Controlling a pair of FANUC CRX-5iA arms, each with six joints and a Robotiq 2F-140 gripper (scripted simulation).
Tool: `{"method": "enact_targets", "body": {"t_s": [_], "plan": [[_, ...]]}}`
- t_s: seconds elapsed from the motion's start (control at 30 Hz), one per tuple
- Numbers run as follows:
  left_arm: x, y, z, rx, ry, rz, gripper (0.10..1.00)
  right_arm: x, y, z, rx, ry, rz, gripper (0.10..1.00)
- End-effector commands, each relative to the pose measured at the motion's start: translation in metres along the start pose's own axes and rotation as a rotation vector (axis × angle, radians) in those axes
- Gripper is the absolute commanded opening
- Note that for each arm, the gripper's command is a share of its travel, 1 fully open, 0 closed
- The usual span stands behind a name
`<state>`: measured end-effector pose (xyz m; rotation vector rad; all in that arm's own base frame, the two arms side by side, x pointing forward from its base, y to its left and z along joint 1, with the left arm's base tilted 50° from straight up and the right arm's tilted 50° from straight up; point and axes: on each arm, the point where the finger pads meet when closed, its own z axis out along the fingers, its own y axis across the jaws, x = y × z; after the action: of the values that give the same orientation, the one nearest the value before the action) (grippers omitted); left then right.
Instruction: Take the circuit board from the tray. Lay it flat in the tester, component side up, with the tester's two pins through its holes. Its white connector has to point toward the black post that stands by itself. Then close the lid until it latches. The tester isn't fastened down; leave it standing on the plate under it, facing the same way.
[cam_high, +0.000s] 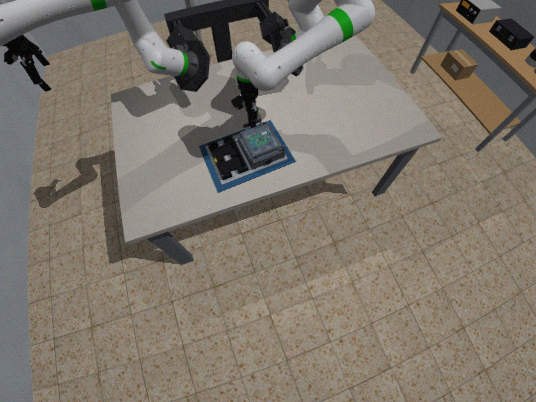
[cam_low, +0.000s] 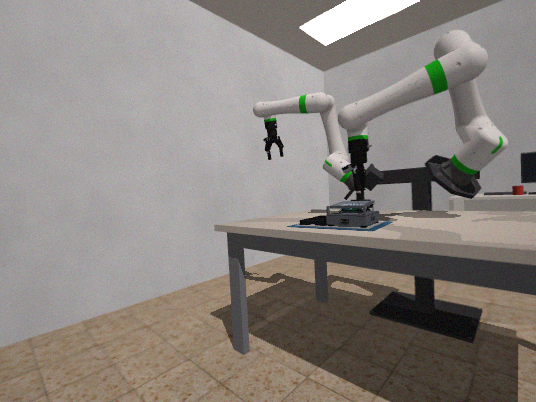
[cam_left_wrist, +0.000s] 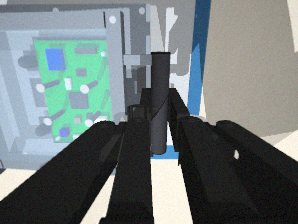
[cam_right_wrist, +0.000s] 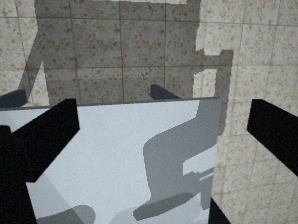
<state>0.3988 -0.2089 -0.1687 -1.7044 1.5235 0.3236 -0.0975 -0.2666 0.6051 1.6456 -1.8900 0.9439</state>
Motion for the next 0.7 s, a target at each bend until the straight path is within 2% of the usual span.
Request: {"method": "enact_targets", "body": {"t_s": [0.0,0.47,0.5,0.67], "plan": [[0.0005,0.0,-0.0008,0.0,0.001,0.0,0.19,0.0004,0.0004,-0.0012,-0.001,0.003,0.0,1.0],[0.0005,0.0,-0.0008,0.0,0.001,0.0,0.19,0.0004,0.0004,-0.0012,-0.001,0.003,0.0,1.0],[0.0005,0.0,-0.0008,0.0,0.001,0.0,0.099,0.0004,0.0004,-0.0012,-0.001,0.003,0.0,1.0],[0.0005,0.0,-0.0008,0.0,0.001,0.0,0.099,0.0004,0.0004,-0.0012,-0.001,0.003,0.0,1.0]]}}
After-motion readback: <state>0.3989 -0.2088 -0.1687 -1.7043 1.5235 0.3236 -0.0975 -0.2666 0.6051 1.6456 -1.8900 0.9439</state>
